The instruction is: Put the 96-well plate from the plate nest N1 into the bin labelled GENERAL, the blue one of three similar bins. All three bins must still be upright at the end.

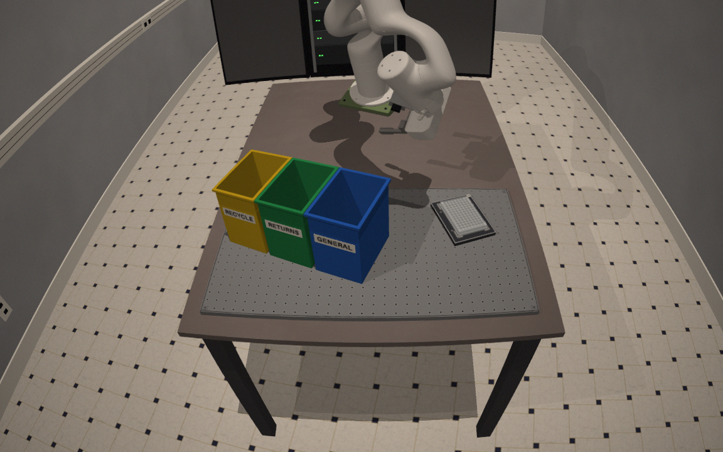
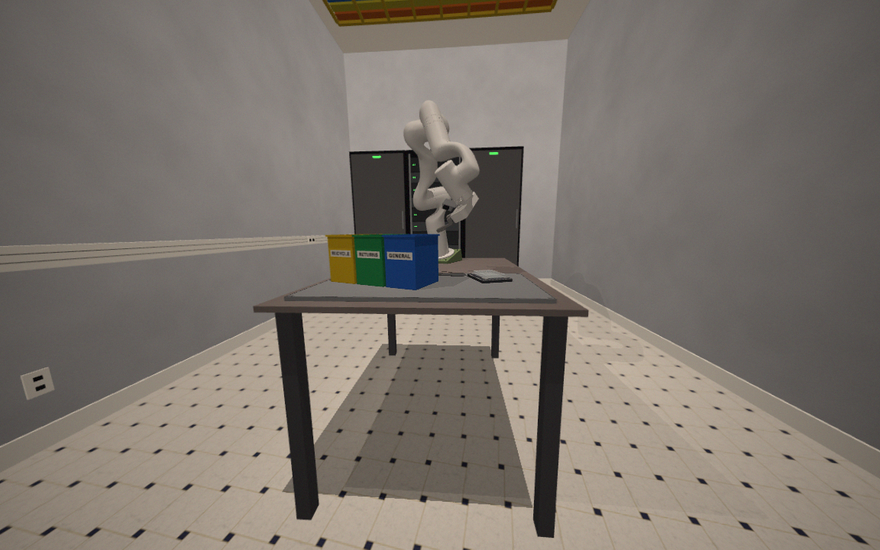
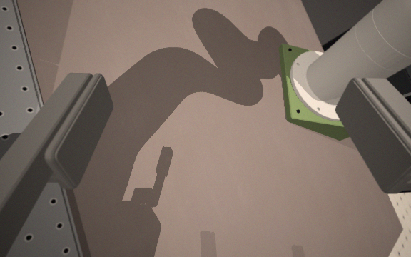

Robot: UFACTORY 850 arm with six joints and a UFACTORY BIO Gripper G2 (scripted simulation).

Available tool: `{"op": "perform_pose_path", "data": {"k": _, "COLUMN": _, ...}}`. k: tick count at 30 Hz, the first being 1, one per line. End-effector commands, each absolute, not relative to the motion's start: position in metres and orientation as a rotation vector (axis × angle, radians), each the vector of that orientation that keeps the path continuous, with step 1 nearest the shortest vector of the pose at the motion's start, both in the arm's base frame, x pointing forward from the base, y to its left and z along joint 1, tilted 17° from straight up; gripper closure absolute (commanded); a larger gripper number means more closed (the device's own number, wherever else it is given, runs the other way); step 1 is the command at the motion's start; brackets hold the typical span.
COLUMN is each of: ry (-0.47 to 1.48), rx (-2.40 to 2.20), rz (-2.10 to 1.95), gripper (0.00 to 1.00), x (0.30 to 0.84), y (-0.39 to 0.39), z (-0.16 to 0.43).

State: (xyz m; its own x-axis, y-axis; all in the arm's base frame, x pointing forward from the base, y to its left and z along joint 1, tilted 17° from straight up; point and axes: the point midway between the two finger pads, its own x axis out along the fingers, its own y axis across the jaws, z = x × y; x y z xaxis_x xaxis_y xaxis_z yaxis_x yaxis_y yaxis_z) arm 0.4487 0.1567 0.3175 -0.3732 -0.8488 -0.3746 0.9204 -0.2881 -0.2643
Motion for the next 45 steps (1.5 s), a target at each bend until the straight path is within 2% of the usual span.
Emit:
{"op": "perform_pose_path", "data": {"k": 1, "ry": 0.477, "rx": 0.200, "rz": -1.820, "gripper": 0.63, "x": 0.455, "y": 0.145, "z": 0.321}}
{"op": "perform_pose_path", "data": {"k": 21, "ry": 0.283, "rx": 0.201, "rz": -1.509, "gripper": 0.63, "x": 0.493, "y": 0.096, "z": 0.337}}
{"op": "perform_pose_path", "data": {"k": 45, "ry": 0.020, "rx": 0.138, "rz": -0.956, "gripper": 0.63, "x": 0.560, "y": 0.059, "z": 0.361}}
